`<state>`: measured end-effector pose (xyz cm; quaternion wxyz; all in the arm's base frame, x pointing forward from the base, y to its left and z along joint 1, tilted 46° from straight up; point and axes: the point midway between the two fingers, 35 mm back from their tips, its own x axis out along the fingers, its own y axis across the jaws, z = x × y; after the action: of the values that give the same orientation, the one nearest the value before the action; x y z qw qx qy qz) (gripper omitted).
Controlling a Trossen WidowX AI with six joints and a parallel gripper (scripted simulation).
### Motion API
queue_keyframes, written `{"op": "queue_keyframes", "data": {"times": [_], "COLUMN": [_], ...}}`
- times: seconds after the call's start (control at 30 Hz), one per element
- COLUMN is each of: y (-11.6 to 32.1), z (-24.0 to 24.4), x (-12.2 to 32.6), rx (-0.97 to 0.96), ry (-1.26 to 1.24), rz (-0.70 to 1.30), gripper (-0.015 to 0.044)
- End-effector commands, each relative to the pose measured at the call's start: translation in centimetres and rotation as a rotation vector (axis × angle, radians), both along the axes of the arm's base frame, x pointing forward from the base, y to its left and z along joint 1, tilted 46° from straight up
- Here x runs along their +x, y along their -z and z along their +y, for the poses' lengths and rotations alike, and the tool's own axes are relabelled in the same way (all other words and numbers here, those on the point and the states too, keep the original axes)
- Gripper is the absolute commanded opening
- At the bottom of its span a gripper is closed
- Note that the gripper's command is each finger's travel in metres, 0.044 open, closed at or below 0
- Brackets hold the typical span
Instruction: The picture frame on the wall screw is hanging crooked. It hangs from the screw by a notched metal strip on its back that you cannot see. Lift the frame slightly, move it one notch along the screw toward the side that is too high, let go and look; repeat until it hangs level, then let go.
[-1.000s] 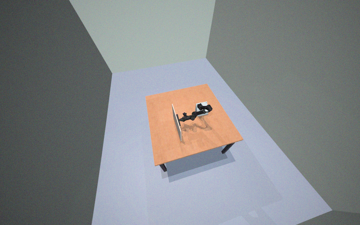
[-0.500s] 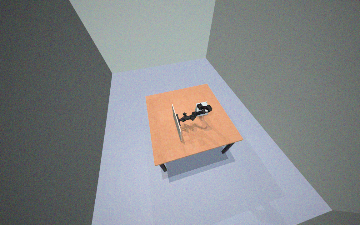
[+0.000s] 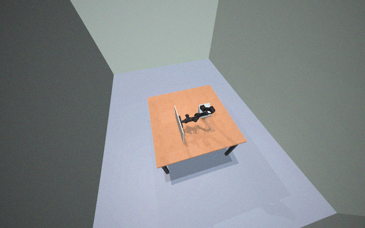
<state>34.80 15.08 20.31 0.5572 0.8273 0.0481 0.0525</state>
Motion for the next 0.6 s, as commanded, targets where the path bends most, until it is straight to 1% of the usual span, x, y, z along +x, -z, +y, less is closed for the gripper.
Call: {"op": "queue_keyframes", "data": {"times": [0.0,0.2,0.4,0.57], "y": [-0.14,-0.14,-0.14,-0.14], "z": [0.15,0.15,0.15,0.15], "x": [0.06,0.06,0.06,0.06], "rx": [0.005,0.005,0.005,0.005], "ry": [-0.004,-0.004,-0.004,-0.004], "rz": [-0.002,-0.002,-0.002,-0.002], "gripper": [0.0260,0.0260,0.0102,0.0069]}}
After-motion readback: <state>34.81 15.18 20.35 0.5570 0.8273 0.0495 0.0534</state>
